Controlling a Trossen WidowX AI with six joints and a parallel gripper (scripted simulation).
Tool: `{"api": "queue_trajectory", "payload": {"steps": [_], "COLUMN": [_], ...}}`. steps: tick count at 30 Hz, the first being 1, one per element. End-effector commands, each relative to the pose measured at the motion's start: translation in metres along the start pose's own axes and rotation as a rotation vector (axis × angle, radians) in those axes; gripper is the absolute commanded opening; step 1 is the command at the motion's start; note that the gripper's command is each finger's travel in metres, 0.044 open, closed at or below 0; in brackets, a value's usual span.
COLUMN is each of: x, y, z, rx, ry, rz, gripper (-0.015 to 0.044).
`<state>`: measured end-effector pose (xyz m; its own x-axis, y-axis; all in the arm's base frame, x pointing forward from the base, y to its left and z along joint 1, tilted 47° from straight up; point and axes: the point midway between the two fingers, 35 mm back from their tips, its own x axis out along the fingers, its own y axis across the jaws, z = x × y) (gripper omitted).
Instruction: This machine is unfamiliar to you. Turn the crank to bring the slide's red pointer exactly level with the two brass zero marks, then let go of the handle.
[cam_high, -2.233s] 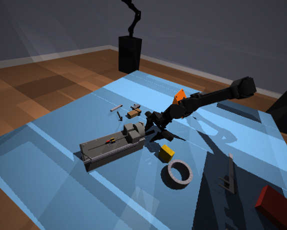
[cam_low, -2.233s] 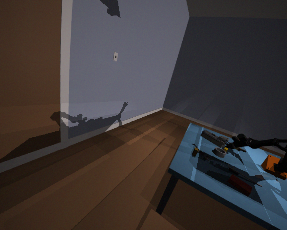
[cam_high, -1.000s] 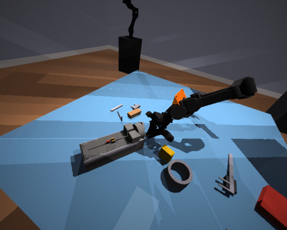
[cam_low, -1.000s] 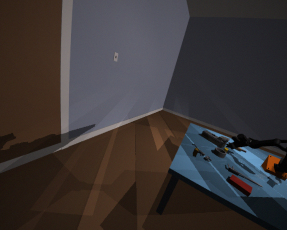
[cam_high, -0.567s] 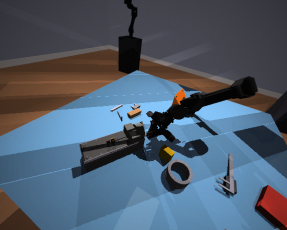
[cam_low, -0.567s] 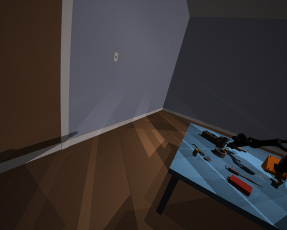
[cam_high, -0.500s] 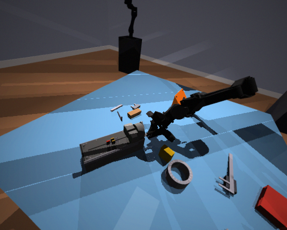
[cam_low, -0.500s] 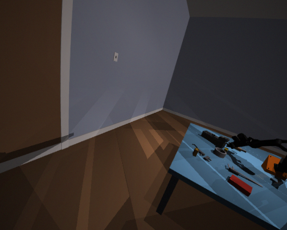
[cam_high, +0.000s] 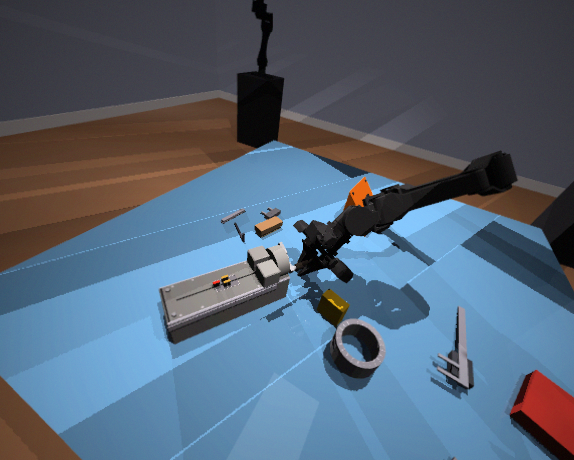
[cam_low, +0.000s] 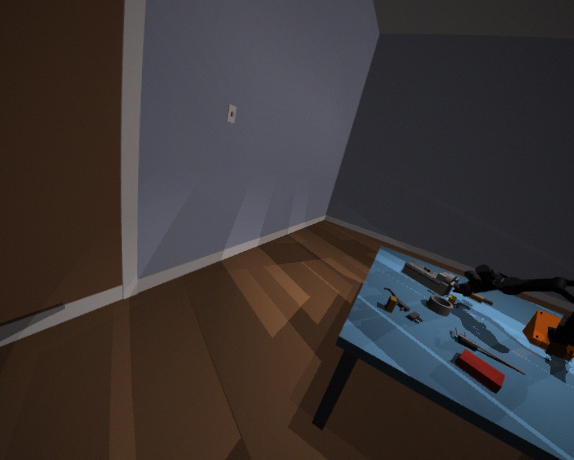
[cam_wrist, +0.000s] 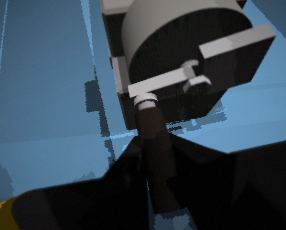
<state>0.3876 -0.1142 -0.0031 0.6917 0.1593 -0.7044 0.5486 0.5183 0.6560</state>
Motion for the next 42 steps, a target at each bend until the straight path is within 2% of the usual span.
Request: {"api": "queue_trajectory", "payload": {"steps": [1, 42], "x": [-0.007, -0.027], "y": [0.002, -0.018], "z": [0.006, 0.026], "rx": [-0.002, -0.003], "ry": [-0.011, -0.011], "rz": [0.012, 0.01], "gripper": [0.0, 0.0]}}
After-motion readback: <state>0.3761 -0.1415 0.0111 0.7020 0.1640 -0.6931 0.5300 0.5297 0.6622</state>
